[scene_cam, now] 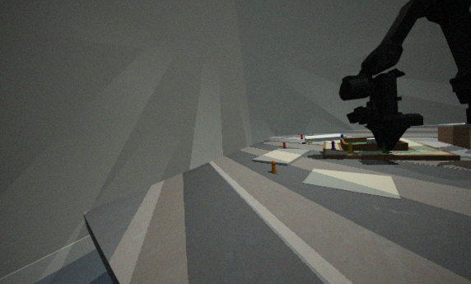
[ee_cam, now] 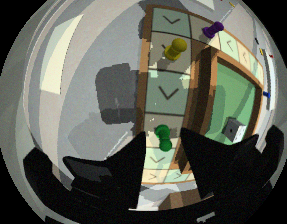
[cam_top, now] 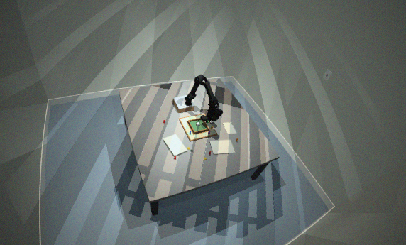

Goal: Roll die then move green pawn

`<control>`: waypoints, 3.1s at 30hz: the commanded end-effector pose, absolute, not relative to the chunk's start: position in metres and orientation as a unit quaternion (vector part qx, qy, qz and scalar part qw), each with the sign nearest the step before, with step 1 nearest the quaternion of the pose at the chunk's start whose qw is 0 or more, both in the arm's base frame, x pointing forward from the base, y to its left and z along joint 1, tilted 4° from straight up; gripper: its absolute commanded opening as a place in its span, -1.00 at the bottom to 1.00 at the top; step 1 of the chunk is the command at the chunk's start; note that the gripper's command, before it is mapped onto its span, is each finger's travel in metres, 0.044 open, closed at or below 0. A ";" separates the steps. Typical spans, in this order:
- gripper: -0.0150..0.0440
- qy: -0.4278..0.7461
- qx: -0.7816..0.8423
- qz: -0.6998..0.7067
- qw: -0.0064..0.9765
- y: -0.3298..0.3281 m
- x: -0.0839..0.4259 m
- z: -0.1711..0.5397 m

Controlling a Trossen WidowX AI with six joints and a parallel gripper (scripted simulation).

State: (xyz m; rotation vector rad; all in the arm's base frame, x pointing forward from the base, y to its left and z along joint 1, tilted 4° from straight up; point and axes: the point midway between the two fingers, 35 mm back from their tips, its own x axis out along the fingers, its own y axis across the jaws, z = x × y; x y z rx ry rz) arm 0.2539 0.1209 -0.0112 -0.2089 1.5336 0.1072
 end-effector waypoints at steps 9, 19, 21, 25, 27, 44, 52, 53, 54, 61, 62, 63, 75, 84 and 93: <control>-0.39 0.694 -0.096 0.050 0.712 0.120 0.252 -0.014; -0.49 0.694 -0.096 0.050 0.712 0.124 0.257 0.015; -0.49 0.694 -0.096 0.050 0.712 0.126 0.258 0.028; -0.49 0.694 -0.096 0.050 0.712 0.128 0.258 0.055; -0.49 0.694 -0.096 0.050 0.712 0.128 0.257 0.068; -0.49 0.694 -0.096 0.050 0.711 0.118 0.234 0.101; -0.49 0.695 -0.096 0.049 0.711 0.106 0.214 0.084; -0.49 0.695 -0.096 0.049 0.711 0.105 0.211 0.082; -0.49 0.695 -0.096 0.049 0.711 0.103 0.208 0.080; -0.49 0.696 -0.097 0.049 0.710 0.093 0.190 0.064; -0.49 0.696 -0.097 0.049 0.710 0.091 0.187 0.062; -0.49 0.696 -0.097 0.049 0.710 0.090 0.185 0.059; -0.49 0.697 -0.097 0.049 0.709 0.075 0.159 0.035; -0.49 0.697 -0.097 0.049 0.709 0.073 0.159 0.004; -0.49 0.697 -0.097 0.049 0.709 0.072 0.159 -0.004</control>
